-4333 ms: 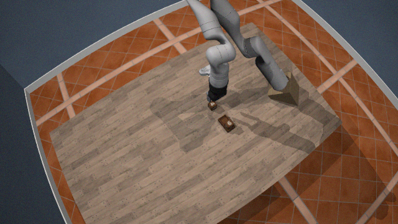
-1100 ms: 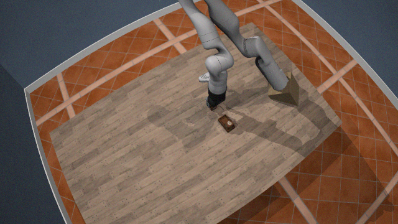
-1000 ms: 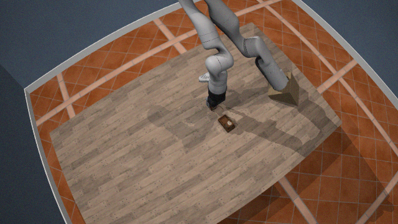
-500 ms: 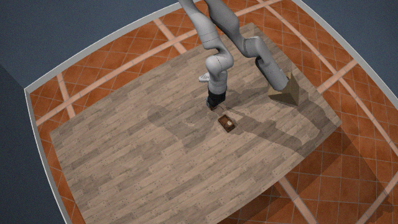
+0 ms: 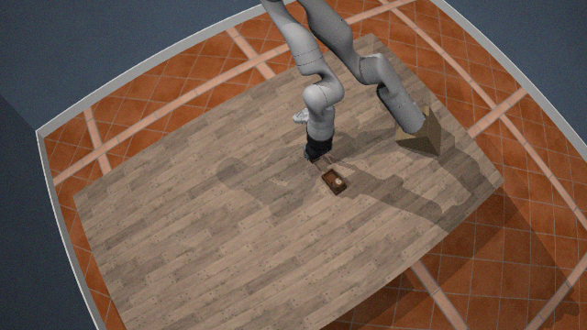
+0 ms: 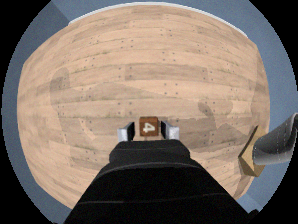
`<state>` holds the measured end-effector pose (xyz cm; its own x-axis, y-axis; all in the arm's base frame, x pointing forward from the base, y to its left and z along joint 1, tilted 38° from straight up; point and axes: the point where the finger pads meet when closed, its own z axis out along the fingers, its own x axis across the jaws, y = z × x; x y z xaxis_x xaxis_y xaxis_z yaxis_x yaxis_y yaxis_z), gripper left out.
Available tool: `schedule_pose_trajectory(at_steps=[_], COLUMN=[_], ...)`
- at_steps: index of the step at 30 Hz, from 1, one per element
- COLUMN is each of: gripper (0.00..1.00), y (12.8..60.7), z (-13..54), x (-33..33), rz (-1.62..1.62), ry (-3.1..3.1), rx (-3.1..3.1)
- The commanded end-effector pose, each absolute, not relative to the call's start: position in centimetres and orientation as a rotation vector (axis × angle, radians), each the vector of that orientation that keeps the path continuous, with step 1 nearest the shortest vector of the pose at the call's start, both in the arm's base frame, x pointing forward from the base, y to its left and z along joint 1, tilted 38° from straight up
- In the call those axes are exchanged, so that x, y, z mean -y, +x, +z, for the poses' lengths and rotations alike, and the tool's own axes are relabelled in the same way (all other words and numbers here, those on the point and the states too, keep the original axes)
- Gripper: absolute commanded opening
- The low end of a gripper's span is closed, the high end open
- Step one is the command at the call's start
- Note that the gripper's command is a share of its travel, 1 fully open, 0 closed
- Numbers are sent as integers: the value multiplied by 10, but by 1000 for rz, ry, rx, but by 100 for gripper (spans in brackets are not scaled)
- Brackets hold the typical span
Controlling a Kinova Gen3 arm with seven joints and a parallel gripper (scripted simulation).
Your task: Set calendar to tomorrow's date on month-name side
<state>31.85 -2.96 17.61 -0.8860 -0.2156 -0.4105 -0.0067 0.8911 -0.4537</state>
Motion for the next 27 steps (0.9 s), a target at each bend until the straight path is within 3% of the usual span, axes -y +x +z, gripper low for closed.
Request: schedule_pose_trajectory(at_steps=[1, 27], gripper=[90, 90], y=[319, 326], z=[172, 160], x=[32, 39], rz=[-628, -628], ry=[-162, -162], rx=[-2600, -2601])
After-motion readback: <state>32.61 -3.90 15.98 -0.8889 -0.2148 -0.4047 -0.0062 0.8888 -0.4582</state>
